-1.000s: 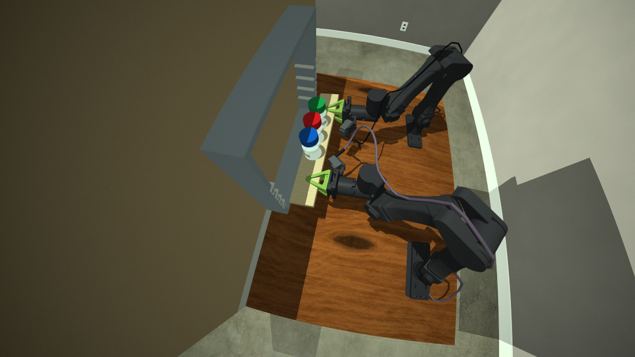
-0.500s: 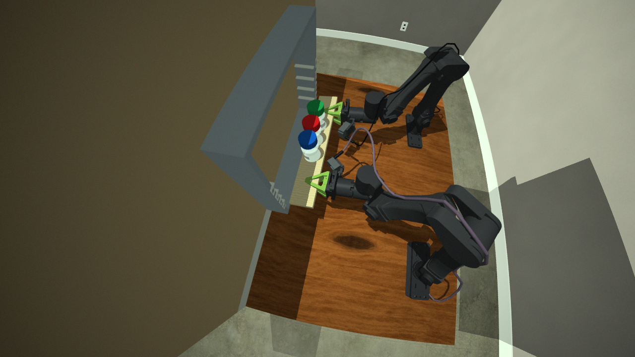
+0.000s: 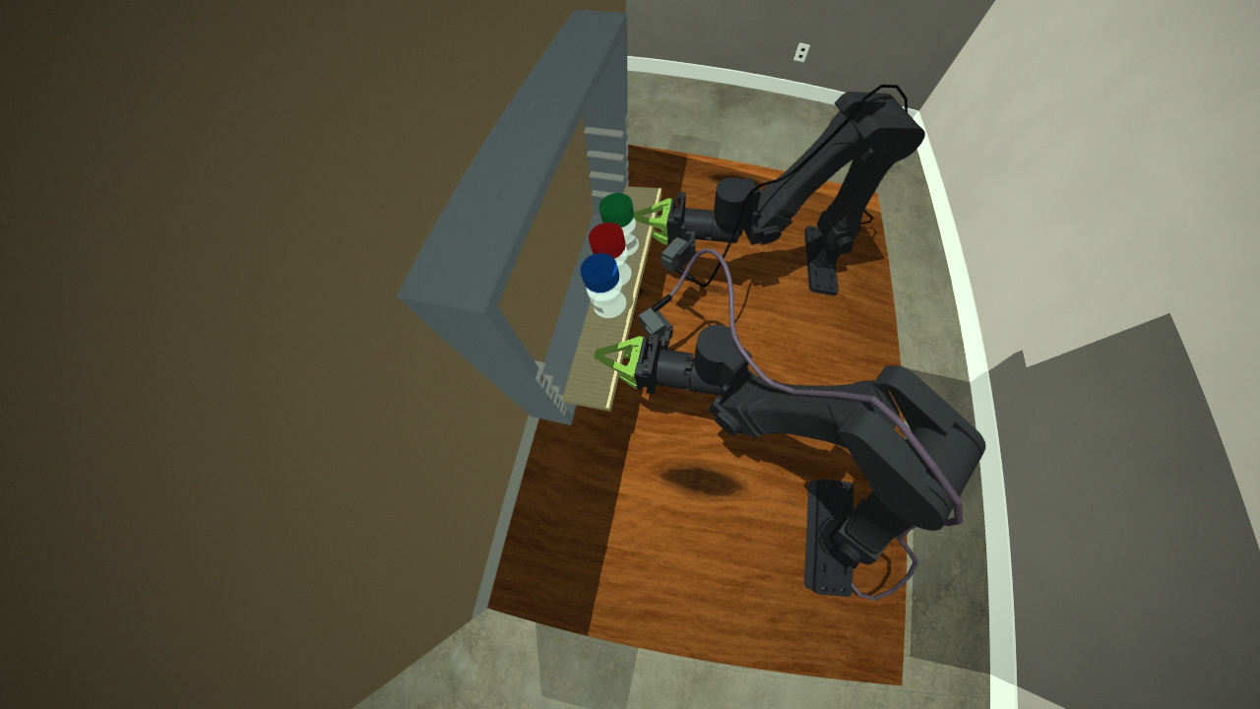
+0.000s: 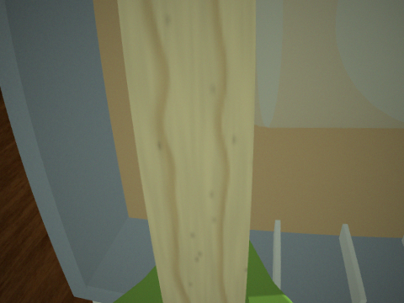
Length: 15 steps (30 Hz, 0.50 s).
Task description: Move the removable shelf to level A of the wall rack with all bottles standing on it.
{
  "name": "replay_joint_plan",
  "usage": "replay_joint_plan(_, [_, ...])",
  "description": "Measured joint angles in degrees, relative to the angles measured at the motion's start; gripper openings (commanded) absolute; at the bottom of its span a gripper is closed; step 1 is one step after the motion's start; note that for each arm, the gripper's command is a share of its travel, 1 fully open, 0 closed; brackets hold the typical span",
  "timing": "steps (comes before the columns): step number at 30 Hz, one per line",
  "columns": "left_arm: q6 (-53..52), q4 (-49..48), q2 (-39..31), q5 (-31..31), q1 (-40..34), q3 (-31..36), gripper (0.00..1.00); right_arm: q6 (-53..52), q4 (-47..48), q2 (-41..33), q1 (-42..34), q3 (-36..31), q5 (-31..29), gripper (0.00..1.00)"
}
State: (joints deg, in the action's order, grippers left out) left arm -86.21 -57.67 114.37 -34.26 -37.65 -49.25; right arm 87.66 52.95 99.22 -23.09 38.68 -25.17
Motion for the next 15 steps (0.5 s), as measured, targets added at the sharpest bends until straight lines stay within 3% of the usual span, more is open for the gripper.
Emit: replay_joint_plan(15, [-0.22, 1.81, 1.9, 1.38, 1.46, -3.72, 0.0, 0.17, -1.16, 2.62, 1.29, 3.72, 1.22, 0.0])
